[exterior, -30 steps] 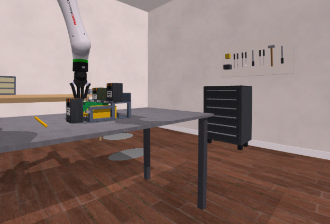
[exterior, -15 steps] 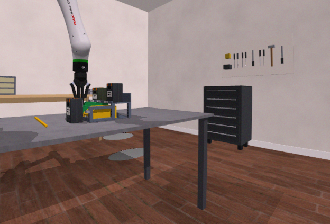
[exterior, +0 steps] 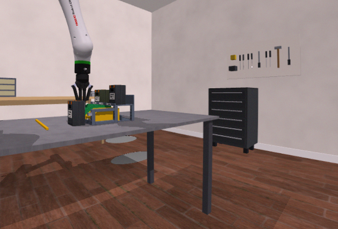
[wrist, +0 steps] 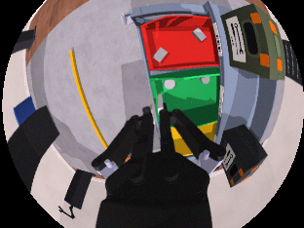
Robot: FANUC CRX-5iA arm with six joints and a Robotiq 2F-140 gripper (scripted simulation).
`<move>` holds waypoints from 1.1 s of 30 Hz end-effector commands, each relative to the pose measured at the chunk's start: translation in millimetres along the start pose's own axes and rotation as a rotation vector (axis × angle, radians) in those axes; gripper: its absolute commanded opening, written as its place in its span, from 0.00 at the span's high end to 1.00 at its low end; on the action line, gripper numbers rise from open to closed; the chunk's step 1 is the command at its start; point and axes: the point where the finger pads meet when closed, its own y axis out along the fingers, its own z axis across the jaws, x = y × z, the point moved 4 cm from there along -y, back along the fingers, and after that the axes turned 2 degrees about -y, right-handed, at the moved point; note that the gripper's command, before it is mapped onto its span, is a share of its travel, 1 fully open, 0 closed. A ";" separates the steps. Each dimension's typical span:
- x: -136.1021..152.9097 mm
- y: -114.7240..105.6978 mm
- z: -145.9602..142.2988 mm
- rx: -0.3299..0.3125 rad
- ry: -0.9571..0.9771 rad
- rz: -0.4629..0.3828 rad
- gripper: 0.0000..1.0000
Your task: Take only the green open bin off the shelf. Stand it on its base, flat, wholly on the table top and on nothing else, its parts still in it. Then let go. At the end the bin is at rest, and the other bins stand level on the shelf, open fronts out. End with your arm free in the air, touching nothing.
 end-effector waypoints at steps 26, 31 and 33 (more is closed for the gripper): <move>-2.1 -0.1 -59.8 0.000 0.000 0.000 1.00; -2.1 -0.1 -59.8 0.000 0.000 0.000 1.00; -2.1 -0.1 -59.8 0.000 0.000 0.000 1.00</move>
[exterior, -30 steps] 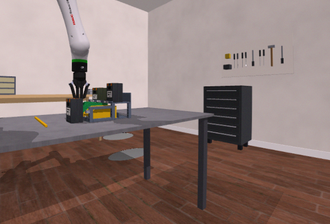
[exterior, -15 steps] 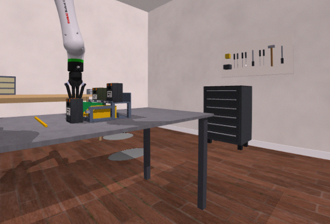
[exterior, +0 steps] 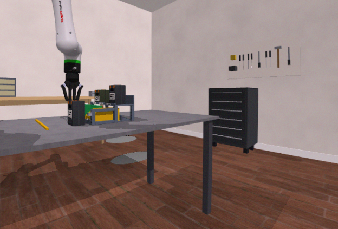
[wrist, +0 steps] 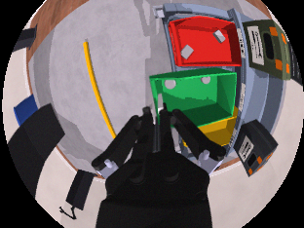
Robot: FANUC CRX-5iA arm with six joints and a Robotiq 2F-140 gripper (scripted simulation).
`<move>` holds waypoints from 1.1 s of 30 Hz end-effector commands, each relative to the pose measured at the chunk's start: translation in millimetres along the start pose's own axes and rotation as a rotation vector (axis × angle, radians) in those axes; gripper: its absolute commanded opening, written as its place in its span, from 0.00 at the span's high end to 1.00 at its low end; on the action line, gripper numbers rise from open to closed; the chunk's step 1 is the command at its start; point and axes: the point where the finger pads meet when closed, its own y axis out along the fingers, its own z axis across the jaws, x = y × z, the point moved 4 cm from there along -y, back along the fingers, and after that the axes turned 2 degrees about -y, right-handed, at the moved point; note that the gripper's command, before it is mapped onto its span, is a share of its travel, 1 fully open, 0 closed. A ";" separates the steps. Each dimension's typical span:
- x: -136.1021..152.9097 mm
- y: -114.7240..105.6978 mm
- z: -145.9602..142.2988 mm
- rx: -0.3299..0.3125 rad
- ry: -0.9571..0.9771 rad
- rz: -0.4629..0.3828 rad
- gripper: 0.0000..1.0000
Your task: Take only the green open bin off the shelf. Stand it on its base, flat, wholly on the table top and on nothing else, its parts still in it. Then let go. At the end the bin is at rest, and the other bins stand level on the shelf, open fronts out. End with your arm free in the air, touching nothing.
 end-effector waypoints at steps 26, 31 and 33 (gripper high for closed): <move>-2.1 -0.1 -59.7 0.002 0.000 0.002 1.00; -2.1 -0.1 -59.7 0.002 0.000 0.002 1.00; -2.1 -0.1 -59.7 0.002 0.000 0.002 1.00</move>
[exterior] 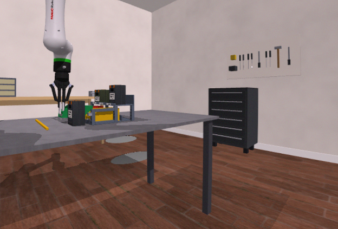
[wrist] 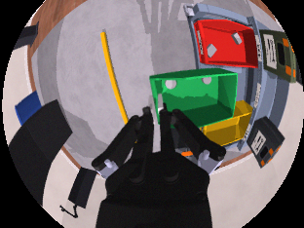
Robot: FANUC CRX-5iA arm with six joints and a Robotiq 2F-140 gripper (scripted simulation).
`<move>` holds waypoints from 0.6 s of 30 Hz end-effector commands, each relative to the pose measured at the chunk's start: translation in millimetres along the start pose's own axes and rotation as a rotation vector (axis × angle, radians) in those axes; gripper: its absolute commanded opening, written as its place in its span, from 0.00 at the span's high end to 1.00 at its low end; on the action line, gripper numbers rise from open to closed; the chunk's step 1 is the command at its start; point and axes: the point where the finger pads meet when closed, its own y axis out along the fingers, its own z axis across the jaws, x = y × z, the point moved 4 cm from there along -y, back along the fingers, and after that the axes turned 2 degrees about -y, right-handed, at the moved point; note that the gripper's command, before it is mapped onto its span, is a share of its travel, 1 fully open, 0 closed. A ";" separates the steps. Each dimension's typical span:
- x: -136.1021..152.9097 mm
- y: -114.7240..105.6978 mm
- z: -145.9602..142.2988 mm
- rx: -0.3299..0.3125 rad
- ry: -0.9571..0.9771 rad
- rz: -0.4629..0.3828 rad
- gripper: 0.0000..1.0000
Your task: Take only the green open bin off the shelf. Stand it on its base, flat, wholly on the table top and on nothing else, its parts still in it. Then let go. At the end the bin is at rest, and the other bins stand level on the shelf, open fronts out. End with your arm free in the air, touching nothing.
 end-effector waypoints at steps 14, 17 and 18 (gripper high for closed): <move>0.1 0.7 -30.8 0.023 0.000 0.028 1.00; 0.1 0.7 -30.8 0.023 0.000 0.028 1.00; 0.1 0.7 -30.8 0.023 0.000 0.028 1.00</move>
